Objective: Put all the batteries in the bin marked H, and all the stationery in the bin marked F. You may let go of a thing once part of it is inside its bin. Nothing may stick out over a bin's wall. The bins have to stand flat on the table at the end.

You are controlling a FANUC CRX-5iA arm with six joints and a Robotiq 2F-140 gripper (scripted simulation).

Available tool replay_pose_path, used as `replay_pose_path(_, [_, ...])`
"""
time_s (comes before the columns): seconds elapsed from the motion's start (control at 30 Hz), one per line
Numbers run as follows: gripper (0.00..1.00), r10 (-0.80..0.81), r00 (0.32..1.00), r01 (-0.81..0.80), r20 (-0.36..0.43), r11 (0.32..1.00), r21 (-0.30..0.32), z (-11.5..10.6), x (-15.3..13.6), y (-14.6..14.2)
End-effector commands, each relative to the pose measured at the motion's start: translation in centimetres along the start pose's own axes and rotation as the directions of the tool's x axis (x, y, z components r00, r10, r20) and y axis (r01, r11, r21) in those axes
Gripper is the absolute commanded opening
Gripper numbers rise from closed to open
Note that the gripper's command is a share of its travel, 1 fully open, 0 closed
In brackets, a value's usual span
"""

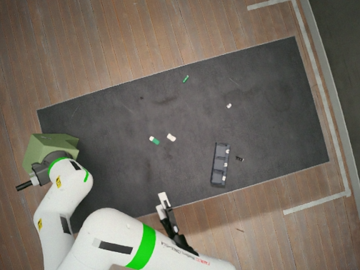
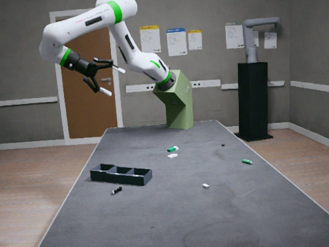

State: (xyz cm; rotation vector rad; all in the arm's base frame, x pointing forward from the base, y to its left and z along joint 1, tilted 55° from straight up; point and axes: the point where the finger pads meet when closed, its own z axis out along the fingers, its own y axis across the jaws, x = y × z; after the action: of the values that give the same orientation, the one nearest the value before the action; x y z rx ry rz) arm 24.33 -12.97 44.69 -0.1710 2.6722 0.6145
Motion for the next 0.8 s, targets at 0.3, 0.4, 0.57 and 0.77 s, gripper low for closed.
replay_pose_path(0.3, [1.00,0.000,1.000,0.000,0.000,1.000,0.000,0.0,0.0,0.0])
replay_pose_path(0.4, [1.00,0.000,1.000,0.000,0.000,1.000,0.000,0.0,0.0,0.0])
replay_pose_path(0.57, [0.15,0.000,1.000,0.000,0.000,1.000,0.000,0.4,-0.3,-0.6])
replay_pose_path(0.77, [0.15,0.000,1.000,0.000,0.000,1.000,0.000,3.1,-2.2,-4.4])
